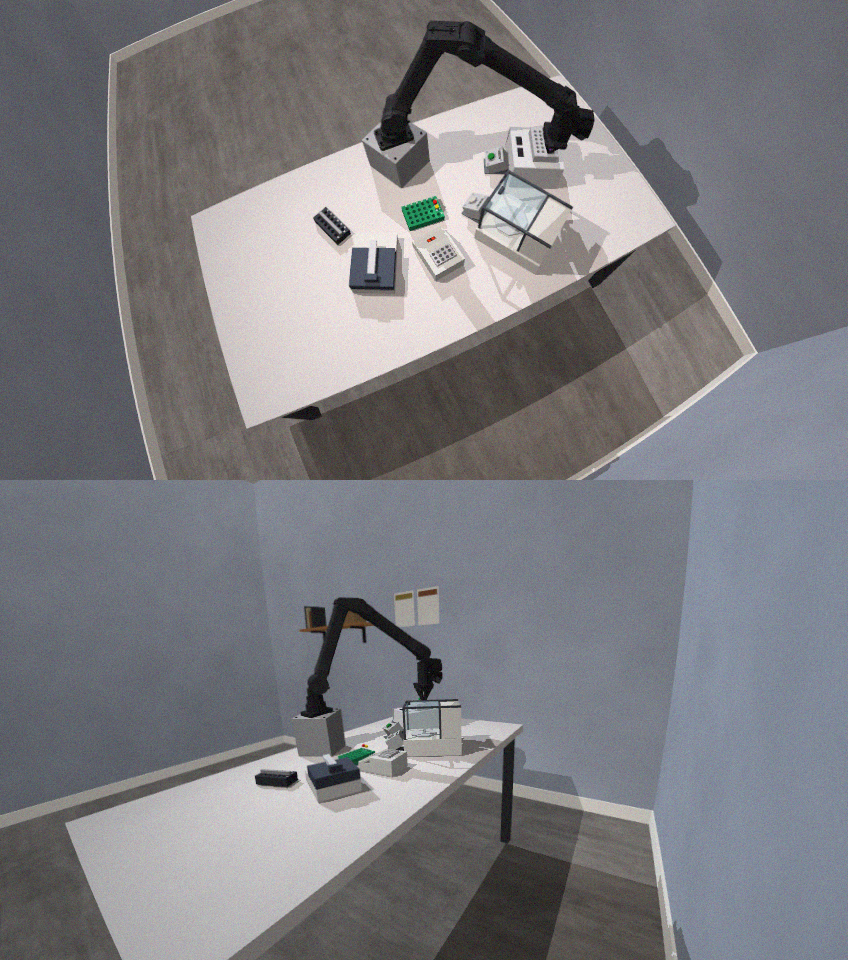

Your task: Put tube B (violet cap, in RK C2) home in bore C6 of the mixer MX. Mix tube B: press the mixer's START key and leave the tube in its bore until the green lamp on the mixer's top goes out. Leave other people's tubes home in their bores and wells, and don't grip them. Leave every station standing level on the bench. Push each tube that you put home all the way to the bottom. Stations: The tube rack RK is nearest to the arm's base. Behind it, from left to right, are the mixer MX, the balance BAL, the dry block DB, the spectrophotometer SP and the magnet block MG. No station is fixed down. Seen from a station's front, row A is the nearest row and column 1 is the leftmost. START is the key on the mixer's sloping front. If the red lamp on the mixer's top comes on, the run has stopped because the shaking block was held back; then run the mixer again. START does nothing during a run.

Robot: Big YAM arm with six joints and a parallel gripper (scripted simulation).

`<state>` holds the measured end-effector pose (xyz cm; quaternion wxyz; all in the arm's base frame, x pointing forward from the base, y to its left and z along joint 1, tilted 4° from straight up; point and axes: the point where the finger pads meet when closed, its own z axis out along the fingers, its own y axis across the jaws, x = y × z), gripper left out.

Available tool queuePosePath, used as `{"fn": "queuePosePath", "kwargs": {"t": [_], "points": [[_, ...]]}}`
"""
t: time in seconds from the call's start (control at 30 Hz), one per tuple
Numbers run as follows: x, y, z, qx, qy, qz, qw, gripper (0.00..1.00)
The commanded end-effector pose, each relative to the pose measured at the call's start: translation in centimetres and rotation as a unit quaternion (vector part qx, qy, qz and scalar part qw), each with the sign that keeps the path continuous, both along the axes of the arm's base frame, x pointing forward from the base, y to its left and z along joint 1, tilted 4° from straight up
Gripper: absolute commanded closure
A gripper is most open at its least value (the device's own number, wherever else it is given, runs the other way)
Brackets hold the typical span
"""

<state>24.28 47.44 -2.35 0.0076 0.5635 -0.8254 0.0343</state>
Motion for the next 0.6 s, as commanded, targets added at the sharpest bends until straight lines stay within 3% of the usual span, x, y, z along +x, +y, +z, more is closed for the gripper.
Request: {"fn": "queuePosePath", "kwargs": {"t": [0.0, 0.33, 0.37, 0.57], "points": [[2.1, -0.1, -0.2, 0.006, -0.009, -0.008, 1.000, 0.91], [2.2, -0.1, -0.1, 0.007, -0.010, -0.008, 1.000, 0.91], [2.4, 0.3, 0.9, 0.013, -0.013, -0.008, 1.000, 0.64], [2.7, 1.1, 3.2, 0.027, -0.019, -0.008, 0.999, 0.64]]}}
